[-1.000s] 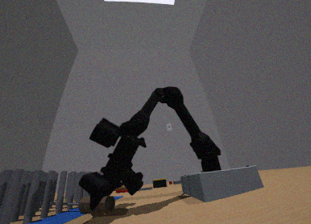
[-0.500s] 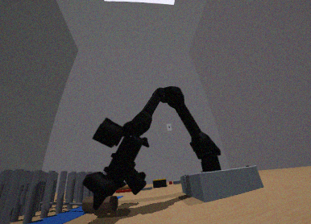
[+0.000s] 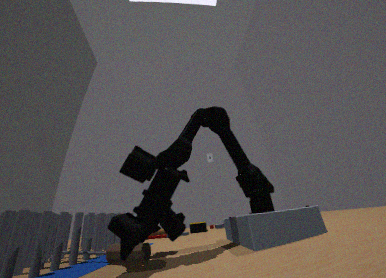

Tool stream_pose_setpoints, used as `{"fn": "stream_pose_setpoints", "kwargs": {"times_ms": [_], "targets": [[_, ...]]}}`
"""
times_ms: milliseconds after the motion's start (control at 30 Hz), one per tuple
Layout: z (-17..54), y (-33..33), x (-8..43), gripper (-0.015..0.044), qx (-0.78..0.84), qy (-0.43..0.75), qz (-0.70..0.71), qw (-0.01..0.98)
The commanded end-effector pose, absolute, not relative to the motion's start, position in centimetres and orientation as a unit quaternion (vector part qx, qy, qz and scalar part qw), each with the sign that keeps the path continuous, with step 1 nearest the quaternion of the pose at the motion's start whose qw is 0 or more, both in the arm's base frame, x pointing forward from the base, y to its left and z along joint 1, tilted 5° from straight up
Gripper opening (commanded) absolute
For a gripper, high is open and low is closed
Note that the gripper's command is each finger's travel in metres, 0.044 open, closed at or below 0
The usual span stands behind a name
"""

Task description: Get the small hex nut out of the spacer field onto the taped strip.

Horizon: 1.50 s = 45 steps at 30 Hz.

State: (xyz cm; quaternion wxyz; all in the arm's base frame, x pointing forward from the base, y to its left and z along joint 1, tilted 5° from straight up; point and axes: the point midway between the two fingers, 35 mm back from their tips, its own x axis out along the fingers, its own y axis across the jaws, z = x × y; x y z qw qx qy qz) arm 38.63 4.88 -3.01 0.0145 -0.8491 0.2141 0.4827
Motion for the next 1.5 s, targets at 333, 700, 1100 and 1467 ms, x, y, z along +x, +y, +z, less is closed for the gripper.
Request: {"fn": "stream_pose_setpoints", "kwargs": {"times_ms": [333,700,1100,1467], "targets": [[-3.0,5.2,37.6,0.0,-0.849,0.215,0.482,0.015],[-3.0,5.6,36.7,0.0,-0.849,0.215,0.482,0.015],[-3.0,6.0,35.8,0.0,-0.849,0.215,0.483,0.015],[-3.0,6.3,35.0,0.0,-0.848,0.215,0.483,0.015]]}}
